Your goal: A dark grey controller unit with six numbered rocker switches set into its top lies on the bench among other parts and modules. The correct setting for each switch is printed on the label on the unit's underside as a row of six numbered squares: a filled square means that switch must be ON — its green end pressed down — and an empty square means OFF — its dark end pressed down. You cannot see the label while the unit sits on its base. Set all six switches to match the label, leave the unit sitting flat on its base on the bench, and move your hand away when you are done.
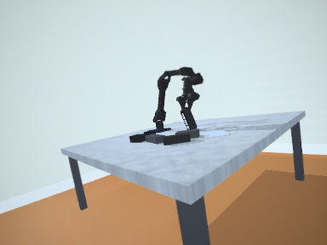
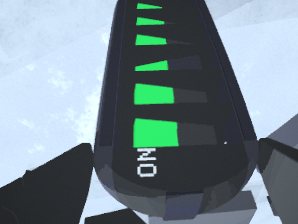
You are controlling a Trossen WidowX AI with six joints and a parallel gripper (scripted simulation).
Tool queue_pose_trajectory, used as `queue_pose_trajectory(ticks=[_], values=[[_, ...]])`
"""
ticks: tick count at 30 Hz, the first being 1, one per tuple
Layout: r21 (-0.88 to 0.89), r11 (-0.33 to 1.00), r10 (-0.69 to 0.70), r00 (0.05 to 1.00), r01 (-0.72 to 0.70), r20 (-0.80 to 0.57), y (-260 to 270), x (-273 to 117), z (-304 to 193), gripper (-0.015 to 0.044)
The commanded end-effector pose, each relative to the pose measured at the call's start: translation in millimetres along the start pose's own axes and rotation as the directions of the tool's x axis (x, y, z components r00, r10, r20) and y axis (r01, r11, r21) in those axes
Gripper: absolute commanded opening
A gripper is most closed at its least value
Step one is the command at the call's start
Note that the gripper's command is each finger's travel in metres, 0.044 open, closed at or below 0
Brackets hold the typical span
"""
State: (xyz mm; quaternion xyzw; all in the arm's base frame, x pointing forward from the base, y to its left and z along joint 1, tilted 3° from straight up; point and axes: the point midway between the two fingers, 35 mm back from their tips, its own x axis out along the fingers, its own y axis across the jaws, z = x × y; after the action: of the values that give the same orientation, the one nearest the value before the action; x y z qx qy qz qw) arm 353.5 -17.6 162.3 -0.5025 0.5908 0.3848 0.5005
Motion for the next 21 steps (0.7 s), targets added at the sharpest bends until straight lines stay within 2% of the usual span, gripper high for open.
queue_pose_trajectory(ticks=[1, 21], values=[[-0.006, 1.000, 0.010, 1.000, -0.010, 0.022, 0, 2, 10, 0.0336], [-0.006, 1.000, 0.010, 0.997, -0.010, 0.071, 0, -3, 24, 0.0337]])
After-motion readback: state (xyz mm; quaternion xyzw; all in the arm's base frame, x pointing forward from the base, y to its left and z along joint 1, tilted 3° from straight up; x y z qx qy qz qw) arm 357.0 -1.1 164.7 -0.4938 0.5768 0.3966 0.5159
